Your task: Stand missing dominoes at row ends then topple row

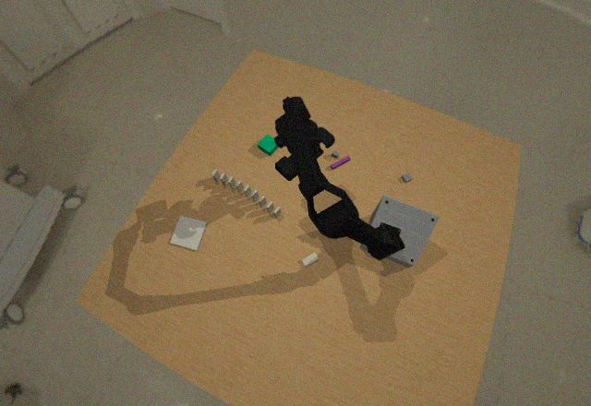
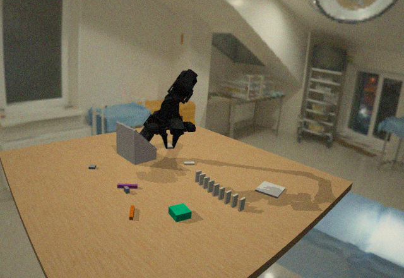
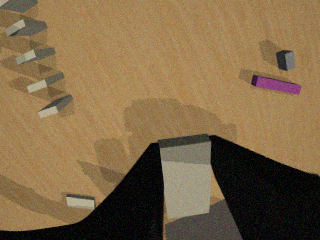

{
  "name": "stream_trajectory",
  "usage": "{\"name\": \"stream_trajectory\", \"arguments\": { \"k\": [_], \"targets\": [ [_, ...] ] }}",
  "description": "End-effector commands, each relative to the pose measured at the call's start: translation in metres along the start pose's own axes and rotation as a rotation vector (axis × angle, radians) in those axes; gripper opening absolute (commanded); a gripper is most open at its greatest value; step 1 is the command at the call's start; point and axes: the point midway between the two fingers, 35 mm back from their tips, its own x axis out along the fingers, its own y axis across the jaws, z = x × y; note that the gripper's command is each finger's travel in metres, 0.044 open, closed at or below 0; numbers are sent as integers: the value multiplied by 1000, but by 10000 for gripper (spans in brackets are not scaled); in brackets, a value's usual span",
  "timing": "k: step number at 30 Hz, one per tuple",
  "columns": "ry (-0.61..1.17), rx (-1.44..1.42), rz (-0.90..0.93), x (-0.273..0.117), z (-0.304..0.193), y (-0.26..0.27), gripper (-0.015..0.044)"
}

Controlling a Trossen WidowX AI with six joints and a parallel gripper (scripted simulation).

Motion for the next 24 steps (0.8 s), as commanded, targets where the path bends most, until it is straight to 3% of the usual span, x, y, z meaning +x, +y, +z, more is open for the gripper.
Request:
{"name": "stream_trajectory", "arguments": {
  "k": [1, 11, 24],
  "targets": [
    [5, 378, -4, 4, 23, -35, 107],
    [0, 376, -13, 6, 24, -37, 107],
    [-120, 339, -179, 43, 38, -61, 107]
  ]
}}
